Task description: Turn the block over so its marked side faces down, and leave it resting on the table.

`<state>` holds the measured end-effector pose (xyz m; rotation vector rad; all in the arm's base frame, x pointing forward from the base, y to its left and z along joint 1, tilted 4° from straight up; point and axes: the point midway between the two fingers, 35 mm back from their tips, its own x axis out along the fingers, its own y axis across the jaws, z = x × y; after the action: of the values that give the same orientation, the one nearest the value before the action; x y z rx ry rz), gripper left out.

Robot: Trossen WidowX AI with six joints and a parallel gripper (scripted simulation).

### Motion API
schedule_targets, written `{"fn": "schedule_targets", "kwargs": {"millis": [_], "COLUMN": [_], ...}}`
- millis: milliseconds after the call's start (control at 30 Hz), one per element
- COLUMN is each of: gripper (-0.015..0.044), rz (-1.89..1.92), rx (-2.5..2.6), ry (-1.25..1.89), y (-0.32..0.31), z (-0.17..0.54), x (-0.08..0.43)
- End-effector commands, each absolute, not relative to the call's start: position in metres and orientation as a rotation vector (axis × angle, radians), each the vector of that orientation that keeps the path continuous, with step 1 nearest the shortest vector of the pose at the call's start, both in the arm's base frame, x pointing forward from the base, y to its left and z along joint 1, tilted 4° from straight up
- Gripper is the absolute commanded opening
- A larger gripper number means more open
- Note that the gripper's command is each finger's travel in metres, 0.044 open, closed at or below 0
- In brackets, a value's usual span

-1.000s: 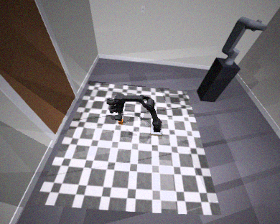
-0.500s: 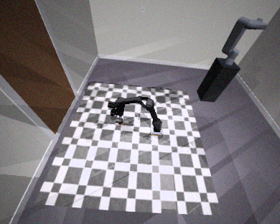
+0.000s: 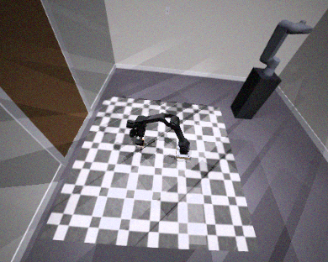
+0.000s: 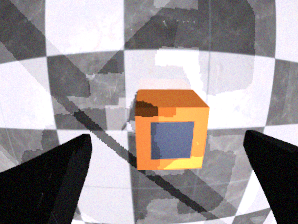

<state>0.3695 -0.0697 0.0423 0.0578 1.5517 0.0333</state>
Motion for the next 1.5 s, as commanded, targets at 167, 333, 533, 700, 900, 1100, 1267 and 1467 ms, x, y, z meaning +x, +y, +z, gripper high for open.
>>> {"fn": "schedule_targets", "kwargs": {"millis": [167,333,533,700,900,1100,1267,1467], "gripper": [0.044,0.0387,0.023,0.0158,0.0118,0.0077,0.0,0.0], "rz": [0.032,0.032,0.032,0.032,0.032,0.032,0.032,0.032], "rx": [0.062,0.062,0.062,0.062,0.062,0.062,0.062,0.062], "ry": [1.563,1.563,1.563,1.563,1.563,1.563,1.563,1.563], "y": [-0.068,-0.068,-0.068,-0.068,-0.068,-0.068,-0.069,-0.07], "z": [0.024,0.022,0.022,0.022,0.022,0.022,0.033,0.052], "x": [0.367,0.367,0.367,0.367,0.367,0.367,0.367,0.367]}}
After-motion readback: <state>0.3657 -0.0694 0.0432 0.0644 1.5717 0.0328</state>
